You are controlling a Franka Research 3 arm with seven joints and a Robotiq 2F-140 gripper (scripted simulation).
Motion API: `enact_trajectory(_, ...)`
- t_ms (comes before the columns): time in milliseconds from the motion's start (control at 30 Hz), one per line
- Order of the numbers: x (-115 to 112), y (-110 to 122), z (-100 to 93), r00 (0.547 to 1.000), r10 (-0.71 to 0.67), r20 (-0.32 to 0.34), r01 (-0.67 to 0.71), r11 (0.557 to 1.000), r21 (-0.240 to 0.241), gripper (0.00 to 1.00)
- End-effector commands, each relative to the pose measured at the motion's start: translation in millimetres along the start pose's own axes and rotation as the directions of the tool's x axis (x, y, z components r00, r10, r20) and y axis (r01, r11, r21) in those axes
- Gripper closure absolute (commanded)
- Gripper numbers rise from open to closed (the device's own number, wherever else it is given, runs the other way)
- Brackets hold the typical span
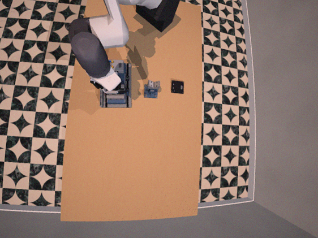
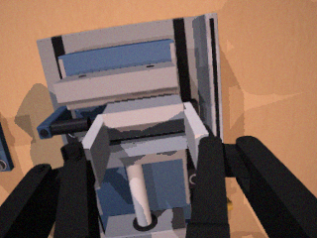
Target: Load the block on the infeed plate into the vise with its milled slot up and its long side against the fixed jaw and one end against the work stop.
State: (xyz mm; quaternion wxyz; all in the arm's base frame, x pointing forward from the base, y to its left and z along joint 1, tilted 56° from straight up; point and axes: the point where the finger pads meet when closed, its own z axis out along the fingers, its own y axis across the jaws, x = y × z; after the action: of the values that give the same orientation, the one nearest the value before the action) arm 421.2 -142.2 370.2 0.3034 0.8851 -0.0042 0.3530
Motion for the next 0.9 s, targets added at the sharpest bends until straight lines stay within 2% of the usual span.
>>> enact_trajectory(0, 2.0, -1.2, 1.3, 1.000, 0.002, -0.007, -0.002, 1.000, 0.001, 1.00)
enact_trajectory(867, 2.0, -1.3, 7.9, 1.000, 0.002, -0.007, -0.002, 1.000, 0.001, 1.00)
